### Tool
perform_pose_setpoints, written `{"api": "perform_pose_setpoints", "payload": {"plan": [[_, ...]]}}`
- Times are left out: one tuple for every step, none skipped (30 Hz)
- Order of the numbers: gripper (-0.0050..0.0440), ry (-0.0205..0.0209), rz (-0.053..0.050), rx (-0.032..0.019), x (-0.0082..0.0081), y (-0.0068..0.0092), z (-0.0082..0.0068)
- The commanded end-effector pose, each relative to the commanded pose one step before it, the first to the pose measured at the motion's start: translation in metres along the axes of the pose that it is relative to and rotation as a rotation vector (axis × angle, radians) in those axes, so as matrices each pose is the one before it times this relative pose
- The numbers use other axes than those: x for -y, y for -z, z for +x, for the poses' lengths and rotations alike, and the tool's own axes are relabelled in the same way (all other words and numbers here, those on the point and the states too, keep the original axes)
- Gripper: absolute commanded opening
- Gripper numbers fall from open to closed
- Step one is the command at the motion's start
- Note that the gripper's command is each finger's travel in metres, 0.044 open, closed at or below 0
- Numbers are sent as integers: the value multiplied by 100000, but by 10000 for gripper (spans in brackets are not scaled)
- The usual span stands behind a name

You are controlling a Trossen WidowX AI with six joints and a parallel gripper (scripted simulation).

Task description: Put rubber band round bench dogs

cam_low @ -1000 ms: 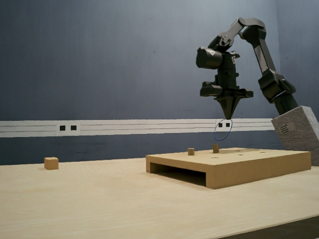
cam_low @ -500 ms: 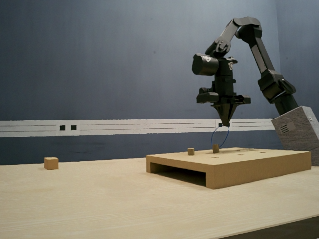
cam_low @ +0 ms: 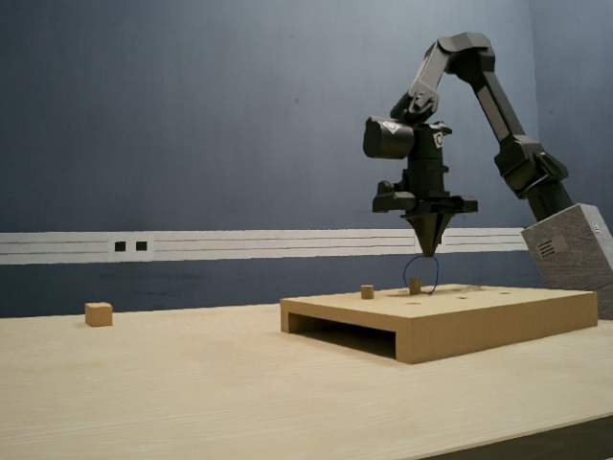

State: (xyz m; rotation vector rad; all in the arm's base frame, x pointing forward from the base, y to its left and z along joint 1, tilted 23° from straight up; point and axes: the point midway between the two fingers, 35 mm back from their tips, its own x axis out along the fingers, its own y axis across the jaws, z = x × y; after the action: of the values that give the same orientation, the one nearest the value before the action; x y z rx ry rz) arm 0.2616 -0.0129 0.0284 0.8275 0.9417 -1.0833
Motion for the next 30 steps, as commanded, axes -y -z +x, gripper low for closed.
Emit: {"api": "perform_pose_setpoints", "payload": {"plan": [[-50,-1170,300,-33,-743,-184,397],[-50,-10,1,7,-82,-6,180],[-50,-10,1,7,-81,-6,181],[-50,-10,1,8,-80,-6,182],[-50,-10,1,8,-78,-6,182],[-50,-10,1,8,-77,-6,183],[-50,-38,7,3,-82,-11,166],[-50,-116,25,-8,-100,-25,118],[-50,-198,44,-2,-119,-42,65],[-50,0,0,0,0,0,0],[-50,0,0,0,0,0,0],[-50,-235,57,138,-125,-74,17],[-50,183,-131,-28,70,39,51],[-50,16,-48,-20,-32,35,5],[-50,-165,110,15,-131,-4,-44],[-50,109,-16,-17,-74,15,-8],[-50,32,47,-5,-131,16,-11],[-50,50,-25,-2,-166,13,-11],[-50,-10,7,17,-199,-3,-6],[-50,-11,10,17,-199,-2,-5],[-50,-11,12,18,-199,-2,-4],[-50,-13,11,2,-199,1,-3],[-50,-13,11,1,-199,2,-3],[-50,-13,11,2,-199,3,-2],[-50,-13,11,3,-199,4,-1],[-50,-13,10,4,-199,4,0],[-50,0,0,0,0,0,0],[-50,0,0,0,0,0,0],[-50,17,92,19,-192,-16,8],[-50,-7,50,29,-198,4,1]]}}
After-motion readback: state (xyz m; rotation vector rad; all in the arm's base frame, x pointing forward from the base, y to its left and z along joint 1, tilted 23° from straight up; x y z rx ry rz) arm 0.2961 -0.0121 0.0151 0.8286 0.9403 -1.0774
